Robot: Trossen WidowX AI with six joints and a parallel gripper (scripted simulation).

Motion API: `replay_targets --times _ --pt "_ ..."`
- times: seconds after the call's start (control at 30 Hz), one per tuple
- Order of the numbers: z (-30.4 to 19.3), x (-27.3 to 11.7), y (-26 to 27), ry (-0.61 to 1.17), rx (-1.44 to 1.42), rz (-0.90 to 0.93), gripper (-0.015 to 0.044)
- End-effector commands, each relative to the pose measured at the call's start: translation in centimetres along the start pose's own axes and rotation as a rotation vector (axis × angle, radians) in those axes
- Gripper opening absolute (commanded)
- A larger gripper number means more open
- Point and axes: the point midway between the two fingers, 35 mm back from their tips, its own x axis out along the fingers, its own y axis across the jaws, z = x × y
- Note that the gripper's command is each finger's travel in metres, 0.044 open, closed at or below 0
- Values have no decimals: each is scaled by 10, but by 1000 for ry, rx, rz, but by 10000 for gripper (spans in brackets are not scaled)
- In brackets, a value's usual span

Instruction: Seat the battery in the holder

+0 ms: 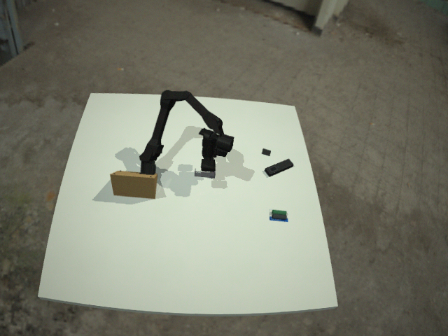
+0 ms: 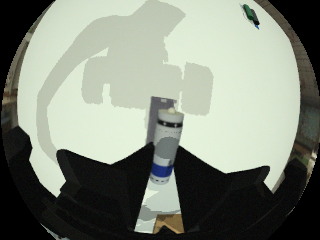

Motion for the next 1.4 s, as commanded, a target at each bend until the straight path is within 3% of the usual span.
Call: replay_targets --times 0.0,0.47,1.37 --pt "1 6 1 -42 4 -2 61" --pt "2 27 5 -191 17 -12 61" --pt "-2 37 4 -321 26 -33 61"
